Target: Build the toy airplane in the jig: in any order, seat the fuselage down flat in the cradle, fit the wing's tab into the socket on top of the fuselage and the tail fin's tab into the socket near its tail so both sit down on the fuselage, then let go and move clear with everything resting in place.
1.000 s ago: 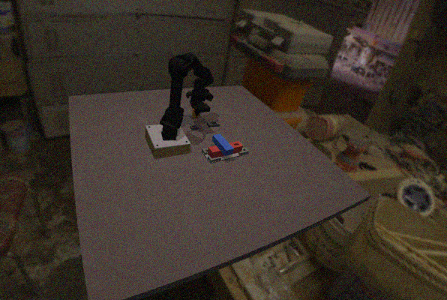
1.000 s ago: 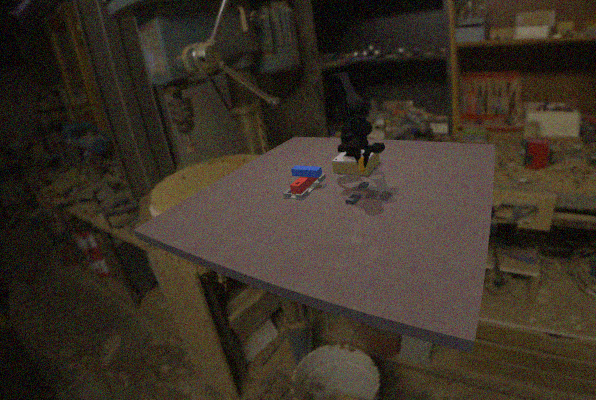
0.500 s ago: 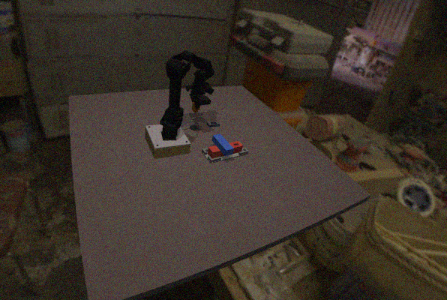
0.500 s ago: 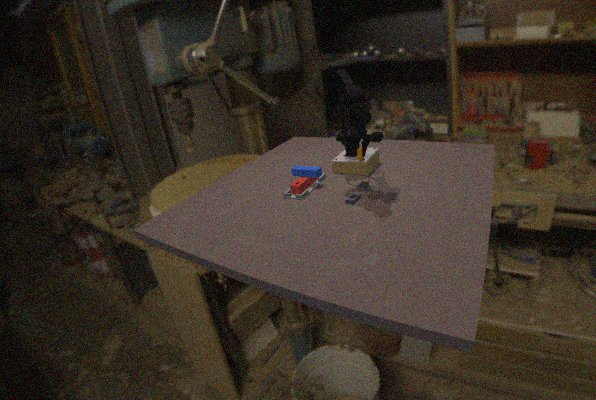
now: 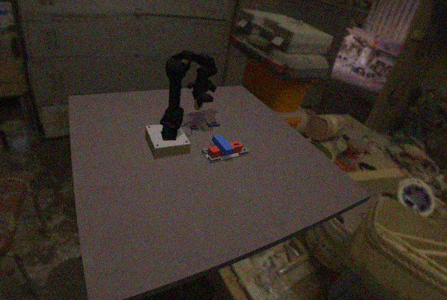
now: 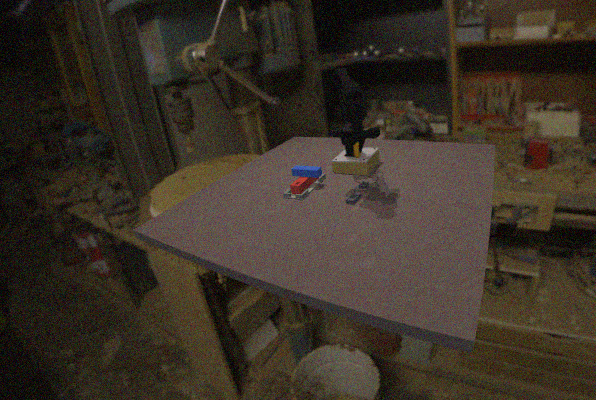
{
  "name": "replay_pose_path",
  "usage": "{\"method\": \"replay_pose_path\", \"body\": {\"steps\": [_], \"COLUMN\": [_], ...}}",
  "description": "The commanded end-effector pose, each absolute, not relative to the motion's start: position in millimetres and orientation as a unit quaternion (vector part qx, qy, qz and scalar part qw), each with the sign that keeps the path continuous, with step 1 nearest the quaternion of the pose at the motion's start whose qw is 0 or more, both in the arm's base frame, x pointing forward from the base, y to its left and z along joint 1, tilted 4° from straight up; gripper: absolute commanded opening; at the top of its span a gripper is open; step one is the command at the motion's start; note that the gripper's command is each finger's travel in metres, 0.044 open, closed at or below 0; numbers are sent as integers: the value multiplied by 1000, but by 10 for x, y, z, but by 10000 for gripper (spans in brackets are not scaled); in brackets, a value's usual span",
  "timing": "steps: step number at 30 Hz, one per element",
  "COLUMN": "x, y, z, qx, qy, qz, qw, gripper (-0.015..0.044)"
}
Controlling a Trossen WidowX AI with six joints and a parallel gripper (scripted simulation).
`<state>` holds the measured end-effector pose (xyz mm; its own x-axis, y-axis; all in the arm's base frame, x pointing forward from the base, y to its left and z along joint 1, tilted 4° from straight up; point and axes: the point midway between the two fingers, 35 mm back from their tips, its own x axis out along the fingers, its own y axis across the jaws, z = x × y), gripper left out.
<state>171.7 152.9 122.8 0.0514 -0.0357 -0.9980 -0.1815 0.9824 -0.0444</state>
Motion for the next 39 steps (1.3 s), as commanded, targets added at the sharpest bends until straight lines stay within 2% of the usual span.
{"method": "replay_pose_path", "body": {"steps": [1,39], "x": [1808,2593], "y": [1506,941], "z": [1237,1148], "qx": [-79,-72], "qy": [686,687], "qz": [53,43], "qw": [722,722], "gripper": [0,0]}}
